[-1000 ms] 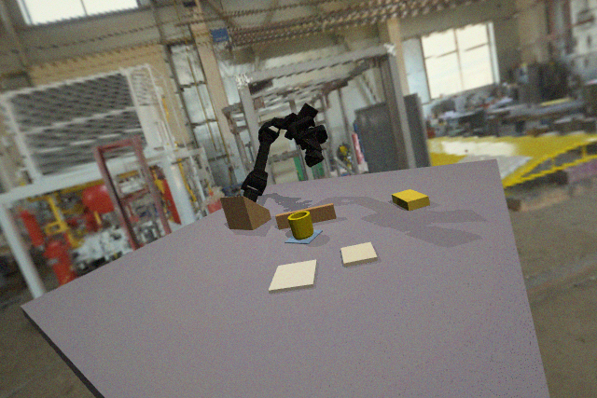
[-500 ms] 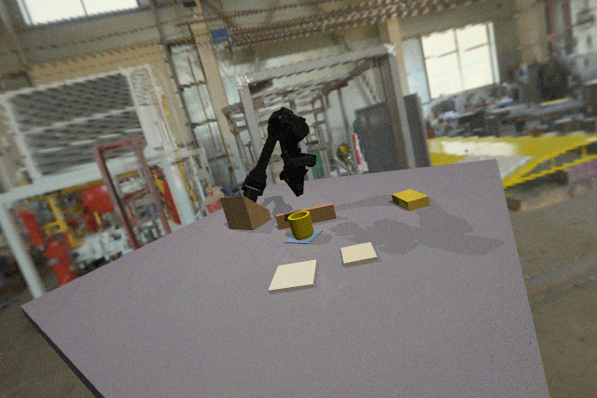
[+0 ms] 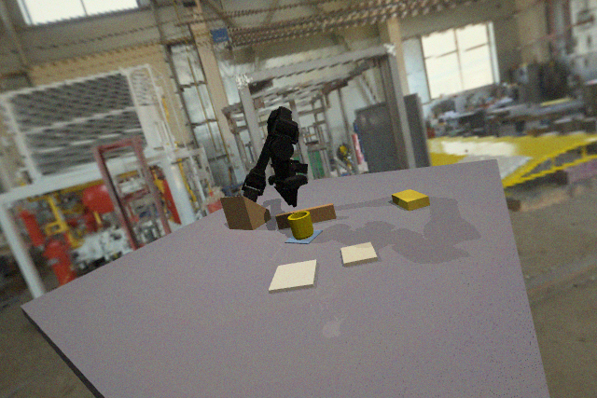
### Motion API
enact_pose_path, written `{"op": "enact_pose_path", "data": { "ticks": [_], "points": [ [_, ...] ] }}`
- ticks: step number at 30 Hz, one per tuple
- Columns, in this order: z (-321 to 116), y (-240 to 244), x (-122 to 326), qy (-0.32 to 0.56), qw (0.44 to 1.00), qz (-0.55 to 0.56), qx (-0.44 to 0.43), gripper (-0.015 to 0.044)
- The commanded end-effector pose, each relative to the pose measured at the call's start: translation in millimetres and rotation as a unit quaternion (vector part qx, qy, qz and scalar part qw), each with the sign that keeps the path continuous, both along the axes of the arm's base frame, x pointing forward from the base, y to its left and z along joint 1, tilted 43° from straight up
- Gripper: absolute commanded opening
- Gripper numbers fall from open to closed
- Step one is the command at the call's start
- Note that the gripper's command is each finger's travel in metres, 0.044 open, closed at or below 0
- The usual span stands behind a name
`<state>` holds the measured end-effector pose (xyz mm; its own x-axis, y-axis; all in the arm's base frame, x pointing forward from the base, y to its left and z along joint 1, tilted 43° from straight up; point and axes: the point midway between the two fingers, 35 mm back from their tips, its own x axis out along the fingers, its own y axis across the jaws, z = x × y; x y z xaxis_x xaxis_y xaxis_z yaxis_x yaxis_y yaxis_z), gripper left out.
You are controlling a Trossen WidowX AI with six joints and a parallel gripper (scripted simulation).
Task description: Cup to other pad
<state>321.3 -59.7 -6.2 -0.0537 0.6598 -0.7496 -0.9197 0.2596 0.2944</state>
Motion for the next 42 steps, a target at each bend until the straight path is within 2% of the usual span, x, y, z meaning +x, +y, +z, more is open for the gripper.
{"op": "enact_pose_path", "data": {
  "ticks": [1, 42],
  "points": [
    [-3.5, 1.8, 1.0, -0.001, 1.0, 0.003, 0.005, 0.0167],
    [-46.1, 40.5, -2.4, -0.001, 1.0, 0.003, 0.006, 0.0167]
  ]
}}
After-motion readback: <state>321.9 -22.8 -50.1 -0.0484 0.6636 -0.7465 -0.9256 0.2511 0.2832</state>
